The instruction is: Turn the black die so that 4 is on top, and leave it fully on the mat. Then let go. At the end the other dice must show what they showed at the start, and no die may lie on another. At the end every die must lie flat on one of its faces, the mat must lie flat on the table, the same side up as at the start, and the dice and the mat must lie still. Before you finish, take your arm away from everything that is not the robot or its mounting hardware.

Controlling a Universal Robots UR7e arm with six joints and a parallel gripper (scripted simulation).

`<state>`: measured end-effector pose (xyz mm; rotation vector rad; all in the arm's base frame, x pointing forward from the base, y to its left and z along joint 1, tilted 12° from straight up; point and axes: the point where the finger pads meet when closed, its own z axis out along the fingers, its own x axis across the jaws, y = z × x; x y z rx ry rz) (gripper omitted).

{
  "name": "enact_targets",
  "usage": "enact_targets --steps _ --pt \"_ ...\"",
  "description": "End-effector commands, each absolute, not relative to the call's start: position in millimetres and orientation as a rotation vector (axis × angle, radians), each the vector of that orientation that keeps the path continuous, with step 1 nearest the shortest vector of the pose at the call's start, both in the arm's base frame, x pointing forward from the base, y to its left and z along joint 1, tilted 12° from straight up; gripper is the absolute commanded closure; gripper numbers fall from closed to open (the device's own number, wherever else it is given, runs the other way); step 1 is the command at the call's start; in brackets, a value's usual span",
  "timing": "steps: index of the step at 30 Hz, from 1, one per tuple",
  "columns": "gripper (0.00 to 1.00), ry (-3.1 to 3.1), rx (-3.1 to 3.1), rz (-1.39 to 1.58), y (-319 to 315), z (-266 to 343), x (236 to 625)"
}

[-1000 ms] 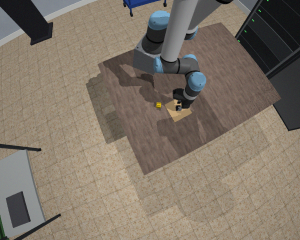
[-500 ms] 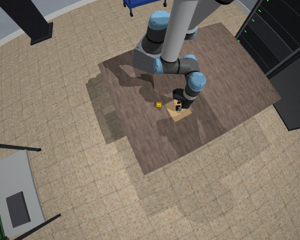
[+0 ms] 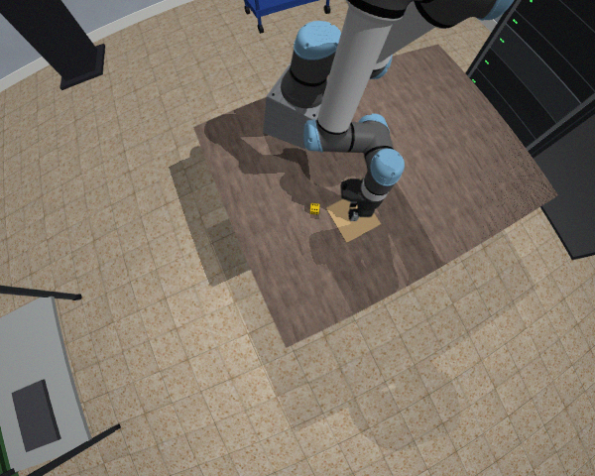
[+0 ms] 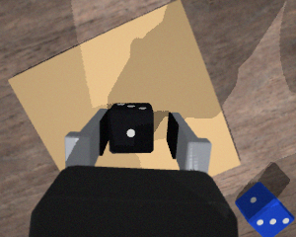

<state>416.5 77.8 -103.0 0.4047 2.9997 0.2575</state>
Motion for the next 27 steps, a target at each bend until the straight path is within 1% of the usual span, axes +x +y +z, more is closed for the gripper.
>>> enact_targets --steps 1,27 --pt "0.13 2.989 0.401 0.255 78.6 -107.9 421.9" --pt "0.13 2.989 0.401 0.255 79.1 -111.0 422.3"
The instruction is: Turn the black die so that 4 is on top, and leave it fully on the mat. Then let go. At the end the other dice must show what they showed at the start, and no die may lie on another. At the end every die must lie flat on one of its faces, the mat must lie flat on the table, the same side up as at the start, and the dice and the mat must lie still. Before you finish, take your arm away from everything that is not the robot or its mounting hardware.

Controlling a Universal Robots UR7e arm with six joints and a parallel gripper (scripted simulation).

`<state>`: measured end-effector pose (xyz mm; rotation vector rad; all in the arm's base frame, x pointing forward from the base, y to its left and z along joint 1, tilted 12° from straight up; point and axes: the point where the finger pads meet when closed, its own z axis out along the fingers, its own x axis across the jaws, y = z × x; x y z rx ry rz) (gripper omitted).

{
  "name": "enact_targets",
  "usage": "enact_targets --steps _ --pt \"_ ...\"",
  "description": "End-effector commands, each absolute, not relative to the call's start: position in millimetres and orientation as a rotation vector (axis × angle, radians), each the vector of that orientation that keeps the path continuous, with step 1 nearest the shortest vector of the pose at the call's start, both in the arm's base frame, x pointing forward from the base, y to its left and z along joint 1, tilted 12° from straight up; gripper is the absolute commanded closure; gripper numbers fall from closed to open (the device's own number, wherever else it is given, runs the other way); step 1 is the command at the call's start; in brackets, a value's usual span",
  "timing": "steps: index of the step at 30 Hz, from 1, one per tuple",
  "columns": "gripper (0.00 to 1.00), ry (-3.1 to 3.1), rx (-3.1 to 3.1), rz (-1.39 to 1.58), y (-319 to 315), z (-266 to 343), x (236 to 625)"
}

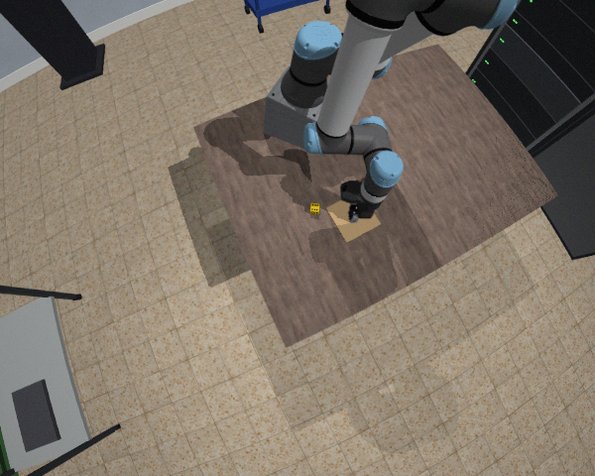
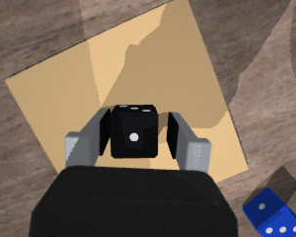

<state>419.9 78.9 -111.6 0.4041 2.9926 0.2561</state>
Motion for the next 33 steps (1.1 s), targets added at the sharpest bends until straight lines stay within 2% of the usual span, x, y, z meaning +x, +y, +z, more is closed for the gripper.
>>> enact_targets --steps 1,15,16,33 --pt "0.13 2.989 0.401 0.255 79.1 -111.0 422.3" --pt "0.13 2.989 0.401 0.255 79.1 -111.0 422.3" --pt "0.43 2.989 0.401 0.255 79.1 -111.0 422.3" --pt "0.43 2.989 0.401 0.255 79.1 -111.0 422.3"
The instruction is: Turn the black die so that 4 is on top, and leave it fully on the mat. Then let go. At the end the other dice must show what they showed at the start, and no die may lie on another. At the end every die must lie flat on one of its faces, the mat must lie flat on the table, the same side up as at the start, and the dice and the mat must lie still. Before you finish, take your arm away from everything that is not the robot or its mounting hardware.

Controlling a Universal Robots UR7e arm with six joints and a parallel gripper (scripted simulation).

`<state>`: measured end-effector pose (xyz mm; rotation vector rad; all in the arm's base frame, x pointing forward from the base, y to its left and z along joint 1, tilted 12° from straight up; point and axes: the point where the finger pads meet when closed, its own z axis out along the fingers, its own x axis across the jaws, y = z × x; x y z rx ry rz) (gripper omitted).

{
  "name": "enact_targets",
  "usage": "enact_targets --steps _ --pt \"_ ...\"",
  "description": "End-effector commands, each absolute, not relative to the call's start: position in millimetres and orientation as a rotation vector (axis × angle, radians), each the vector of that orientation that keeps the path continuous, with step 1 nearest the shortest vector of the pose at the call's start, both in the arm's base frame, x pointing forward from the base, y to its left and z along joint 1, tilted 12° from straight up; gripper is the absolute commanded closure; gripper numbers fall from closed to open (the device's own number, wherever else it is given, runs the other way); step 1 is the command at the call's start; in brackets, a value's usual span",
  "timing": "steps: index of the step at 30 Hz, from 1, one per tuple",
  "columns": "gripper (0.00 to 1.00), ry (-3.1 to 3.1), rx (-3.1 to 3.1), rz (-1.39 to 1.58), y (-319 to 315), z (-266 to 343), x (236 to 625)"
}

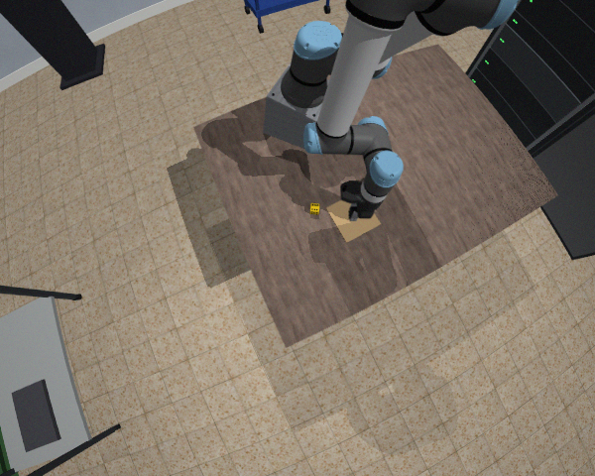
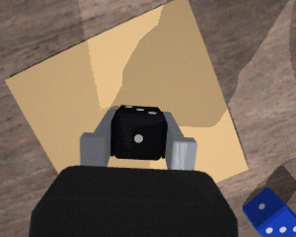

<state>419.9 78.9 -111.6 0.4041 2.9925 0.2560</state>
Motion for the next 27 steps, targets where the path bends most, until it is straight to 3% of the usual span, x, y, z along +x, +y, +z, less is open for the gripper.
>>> enact_targets --steps 1,27 --pt "0.43 2.989 0.401 0.255 79.1 -111.0 422.3" --pt "0.43 2.989 0.401 0.255 78.3 -106.0 421.6"
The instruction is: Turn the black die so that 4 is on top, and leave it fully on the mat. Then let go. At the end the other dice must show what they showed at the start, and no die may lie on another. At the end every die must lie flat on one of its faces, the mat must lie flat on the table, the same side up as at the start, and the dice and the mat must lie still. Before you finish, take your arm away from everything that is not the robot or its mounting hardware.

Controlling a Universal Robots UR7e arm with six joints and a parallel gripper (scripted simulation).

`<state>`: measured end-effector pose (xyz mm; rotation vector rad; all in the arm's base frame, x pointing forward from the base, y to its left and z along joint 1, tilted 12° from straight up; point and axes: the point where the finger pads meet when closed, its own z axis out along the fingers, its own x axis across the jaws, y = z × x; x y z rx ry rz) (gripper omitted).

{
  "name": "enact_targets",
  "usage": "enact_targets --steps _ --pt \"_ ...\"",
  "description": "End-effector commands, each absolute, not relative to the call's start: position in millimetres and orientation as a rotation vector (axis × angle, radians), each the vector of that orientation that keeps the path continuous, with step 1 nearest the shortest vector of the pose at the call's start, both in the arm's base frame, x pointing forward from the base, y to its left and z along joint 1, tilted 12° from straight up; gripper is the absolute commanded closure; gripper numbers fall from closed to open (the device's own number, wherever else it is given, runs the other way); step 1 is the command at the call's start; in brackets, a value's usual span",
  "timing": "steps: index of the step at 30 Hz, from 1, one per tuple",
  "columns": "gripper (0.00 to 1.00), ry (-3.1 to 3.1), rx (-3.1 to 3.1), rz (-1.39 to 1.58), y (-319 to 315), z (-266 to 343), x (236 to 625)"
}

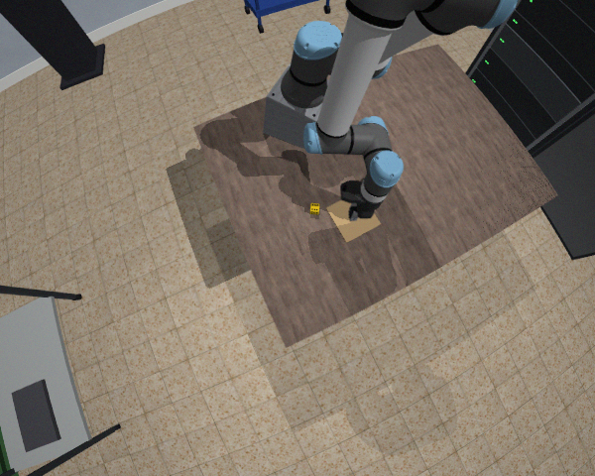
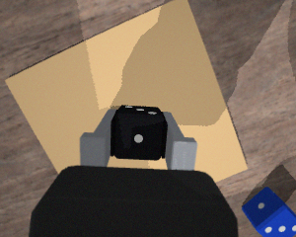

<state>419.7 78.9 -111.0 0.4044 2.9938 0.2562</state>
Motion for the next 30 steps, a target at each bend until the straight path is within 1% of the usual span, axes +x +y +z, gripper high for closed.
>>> enact_targets --steps 1,30 --pt "0.43 2.989 0.401 0.255 78.1 -104.4 421.4" --pt "0.43 2.989 0.401 0.255 65.4 -22.0 410.0"
